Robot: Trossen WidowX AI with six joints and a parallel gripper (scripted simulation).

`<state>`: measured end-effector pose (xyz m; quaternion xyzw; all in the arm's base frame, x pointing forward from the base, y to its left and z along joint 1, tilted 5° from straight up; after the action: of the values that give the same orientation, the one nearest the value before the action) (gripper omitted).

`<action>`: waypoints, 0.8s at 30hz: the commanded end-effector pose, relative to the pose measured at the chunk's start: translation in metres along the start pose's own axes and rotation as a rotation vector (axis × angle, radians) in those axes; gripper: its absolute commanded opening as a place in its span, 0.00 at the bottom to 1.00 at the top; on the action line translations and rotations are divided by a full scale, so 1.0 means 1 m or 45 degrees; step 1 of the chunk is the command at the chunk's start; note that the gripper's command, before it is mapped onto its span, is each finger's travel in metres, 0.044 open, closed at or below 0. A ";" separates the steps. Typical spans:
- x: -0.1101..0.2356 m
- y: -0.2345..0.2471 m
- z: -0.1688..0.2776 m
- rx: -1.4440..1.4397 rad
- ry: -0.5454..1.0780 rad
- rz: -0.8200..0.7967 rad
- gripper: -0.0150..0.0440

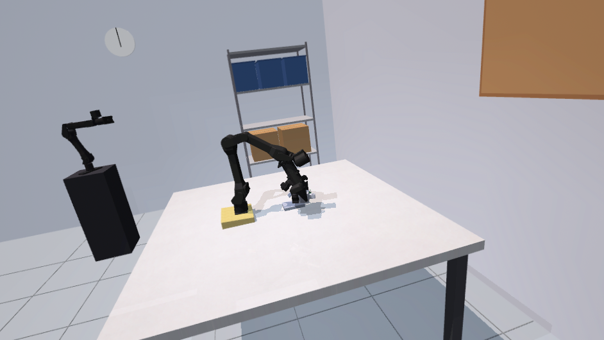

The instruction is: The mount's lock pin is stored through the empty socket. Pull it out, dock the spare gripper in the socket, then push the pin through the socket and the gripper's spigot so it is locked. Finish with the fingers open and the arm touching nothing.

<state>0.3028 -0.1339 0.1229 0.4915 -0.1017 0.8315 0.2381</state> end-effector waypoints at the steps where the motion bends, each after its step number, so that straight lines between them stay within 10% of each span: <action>1: 0.025 0.001 0.013 0.001 0.034 0.007 0.25; 24: 0.025 0.000 -0.004 -0.014 -0.083 0.069 0.25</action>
<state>0.2922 -0.1274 0.1470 0.5037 -0.1162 0.8260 0.2246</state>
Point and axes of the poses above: the point midway between the two fingers, 35 mm back from their tips, its own x axis back along the fingers, its own y axis across the jaws, z = x × y, the point moved 1 cm from there along x, back along the fingers, and after that the axes turned 6 degrees about -x, right-handed, at the moved point
